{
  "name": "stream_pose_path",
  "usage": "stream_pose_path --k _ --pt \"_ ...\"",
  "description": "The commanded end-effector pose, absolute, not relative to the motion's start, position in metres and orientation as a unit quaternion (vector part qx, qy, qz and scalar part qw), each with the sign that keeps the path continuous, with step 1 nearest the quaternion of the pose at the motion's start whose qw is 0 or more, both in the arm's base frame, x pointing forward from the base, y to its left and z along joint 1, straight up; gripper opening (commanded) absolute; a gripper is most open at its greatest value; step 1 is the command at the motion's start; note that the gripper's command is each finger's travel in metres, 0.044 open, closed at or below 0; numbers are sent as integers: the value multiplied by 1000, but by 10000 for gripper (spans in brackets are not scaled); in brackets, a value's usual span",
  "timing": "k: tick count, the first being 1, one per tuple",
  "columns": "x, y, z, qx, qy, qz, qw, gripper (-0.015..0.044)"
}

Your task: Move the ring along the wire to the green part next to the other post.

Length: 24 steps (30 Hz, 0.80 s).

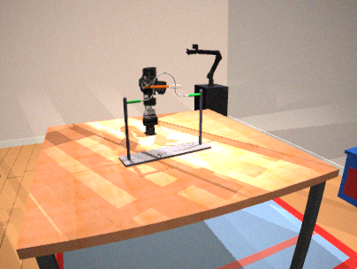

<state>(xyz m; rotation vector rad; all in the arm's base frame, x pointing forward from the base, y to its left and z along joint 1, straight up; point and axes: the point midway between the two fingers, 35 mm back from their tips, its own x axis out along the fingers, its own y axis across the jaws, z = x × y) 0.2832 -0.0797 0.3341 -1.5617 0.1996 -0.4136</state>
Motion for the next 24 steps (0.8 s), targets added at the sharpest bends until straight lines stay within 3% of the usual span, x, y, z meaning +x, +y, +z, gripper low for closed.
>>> stream_pose_path --k 1,24 --pt "283 -80 331 -699 86 -184 686 -150" --pt "283 -70 269 -566 133 -148 800 -150"
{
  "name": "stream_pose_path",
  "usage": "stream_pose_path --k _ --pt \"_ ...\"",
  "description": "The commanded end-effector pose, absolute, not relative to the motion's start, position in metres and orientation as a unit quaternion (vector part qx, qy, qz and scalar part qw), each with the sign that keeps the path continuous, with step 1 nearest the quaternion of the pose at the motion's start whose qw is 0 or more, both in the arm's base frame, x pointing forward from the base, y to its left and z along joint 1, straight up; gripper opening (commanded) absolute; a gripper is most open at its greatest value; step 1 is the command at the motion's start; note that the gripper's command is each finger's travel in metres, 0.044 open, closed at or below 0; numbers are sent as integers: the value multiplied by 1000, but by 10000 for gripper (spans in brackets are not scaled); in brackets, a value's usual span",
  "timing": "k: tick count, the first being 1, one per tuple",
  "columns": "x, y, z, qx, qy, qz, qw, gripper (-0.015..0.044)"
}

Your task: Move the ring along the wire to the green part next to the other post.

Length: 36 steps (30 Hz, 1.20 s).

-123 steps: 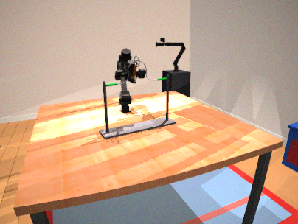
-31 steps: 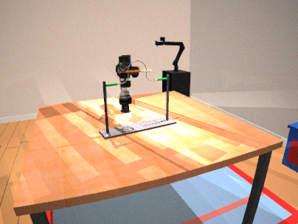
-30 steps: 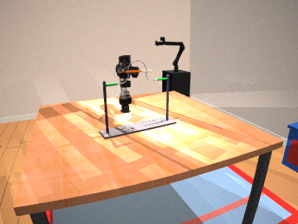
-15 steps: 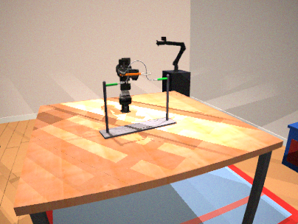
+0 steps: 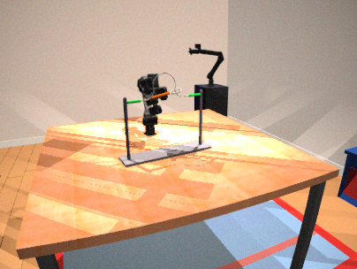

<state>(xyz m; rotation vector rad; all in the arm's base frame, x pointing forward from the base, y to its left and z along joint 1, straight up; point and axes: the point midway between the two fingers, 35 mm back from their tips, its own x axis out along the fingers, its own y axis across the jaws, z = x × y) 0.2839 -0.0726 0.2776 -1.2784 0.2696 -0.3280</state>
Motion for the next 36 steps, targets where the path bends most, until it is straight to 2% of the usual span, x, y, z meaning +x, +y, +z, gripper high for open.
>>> stream_pose_path --k 1,18,36 --pt "283 -69 266 -557 135 -146 806 -150" --pt "289 -35 210 -380 145 -83 910 -150" --pt "283 23 175 -182 180 -37 966 -150"
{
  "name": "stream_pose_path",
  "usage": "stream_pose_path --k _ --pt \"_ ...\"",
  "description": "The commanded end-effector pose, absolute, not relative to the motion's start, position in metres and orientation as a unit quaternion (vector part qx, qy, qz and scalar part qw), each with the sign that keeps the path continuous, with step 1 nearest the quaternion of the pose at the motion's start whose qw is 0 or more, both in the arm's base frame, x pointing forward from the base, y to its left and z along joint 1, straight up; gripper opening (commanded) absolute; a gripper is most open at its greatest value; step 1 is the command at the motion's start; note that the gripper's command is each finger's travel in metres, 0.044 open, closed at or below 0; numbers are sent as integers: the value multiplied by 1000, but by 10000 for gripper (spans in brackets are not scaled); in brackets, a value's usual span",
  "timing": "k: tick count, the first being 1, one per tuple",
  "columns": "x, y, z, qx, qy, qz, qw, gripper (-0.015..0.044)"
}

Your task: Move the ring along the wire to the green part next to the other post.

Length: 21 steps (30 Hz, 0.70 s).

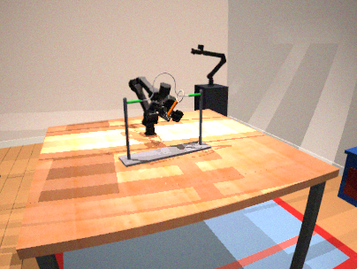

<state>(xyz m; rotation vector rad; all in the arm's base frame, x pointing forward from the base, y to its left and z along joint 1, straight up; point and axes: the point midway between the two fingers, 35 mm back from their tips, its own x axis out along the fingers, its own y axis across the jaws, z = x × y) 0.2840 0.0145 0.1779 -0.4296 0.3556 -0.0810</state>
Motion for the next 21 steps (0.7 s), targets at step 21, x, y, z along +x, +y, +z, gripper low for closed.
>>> stream_pose_path --k 21 --pt "276 76 167 -44 200 -6 979 -150"
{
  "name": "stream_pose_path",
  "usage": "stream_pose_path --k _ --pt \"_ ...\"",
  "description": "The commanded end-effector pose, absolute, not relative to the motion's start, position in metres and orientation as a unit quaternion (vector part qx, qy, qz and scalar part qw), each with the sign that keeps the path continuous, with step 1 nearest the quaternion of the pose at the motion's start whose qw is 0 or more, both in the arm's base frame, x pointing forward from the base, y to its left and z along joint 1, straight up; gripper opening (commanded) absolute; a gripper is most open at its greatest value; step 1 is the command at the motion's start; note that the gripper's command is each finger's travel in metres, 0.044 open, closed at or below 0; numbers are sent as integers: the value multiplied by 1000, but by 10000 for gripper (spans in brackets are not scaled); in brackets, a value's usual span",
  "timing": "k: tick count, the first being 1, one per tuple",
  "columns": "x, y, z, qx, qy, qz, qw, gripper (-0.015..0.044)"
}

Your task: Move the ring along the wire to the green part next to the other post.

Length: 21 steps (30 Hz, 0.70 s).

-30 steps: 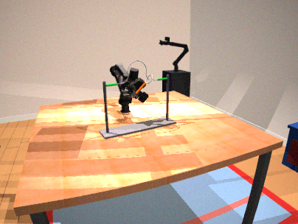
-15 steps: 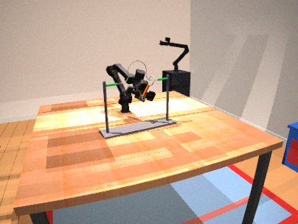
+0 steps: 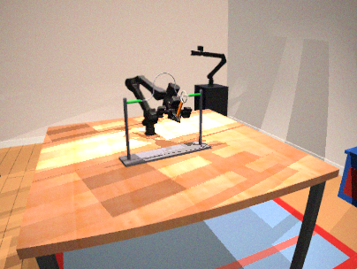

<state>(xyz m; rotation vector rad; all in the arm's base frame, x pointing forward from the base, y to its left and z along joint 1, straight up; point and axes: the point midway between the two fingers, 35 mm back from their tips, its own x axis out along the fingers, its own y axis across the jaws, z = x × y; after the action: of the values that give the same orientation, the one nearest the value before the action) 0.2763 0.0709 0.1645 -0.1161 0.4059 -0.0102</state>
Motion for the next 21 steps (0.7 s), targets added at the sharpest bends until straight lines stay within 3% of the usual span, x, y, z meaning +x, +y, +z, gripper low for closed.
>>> stream_pose_path --k 1,21 --pt "276 77 167 -42 200 -5 979 -150" --pt "273 103 167 -22 202 -1 979 -150"
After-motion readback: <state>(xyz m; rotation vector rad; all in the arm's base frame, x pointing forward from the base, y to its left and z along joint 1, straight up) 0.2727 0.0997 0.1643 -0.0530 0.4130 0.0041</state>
